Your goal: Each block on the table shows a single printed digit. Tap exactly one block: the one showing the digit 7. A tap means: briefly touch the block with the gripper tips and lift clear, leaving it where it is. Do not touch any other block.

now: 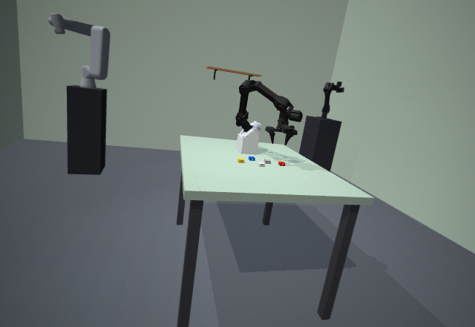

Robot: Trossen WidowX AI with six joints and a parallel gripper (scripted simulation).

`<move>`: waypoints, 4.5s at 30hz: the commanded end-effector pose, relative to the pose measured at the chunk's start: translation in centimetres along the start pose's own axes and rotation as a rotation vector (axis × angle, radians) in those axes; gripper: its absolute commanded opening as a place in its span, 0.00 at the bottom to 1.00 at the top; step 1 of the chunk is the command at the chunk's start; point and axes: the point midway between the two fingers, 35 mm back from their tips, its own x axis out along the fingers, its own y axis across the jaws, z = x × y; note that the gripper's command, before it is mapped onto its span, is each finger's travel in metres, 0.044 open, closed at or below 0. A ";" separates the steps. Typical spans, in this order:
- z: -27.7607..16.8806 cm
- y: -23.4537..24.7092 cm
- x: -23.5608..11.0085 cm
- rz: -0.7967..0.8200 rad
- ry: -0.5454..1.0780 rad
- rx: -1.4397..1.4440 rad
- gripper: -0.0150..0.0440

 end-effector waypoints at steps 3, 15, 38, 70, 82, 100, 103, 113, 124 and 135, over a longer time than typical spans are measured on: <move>0.9 3.9 -0.1 0.005 -0.003 -0.004 0.93; 0.9 3.9 -0.1 0.005 -0.003 -0.004 0.93; 5.6 -11.0 0.0 -0.005 -0.003 -0.004 0.93; 5.6 -11.1 8.2 -0.009 -0.003 -0.004 0.49; 5.6 -11.1 8.2 -0.009 -0.003 -0.004 0.29; 5.6 -11.1 10.5 -0.010 -0.003 -0.004 0.29; 5.6 -11.2 10.9 -0.010 -0.003 -0.004 0.29; 5.6 -11.1 8.5 -0.009 -0.003 -0.003 0.29; 4.8 -7.4 6.7 0.024 -0.009 0.003 0.51; -3.7 6.9 0.4 0.028 0.001 -0.007 0.93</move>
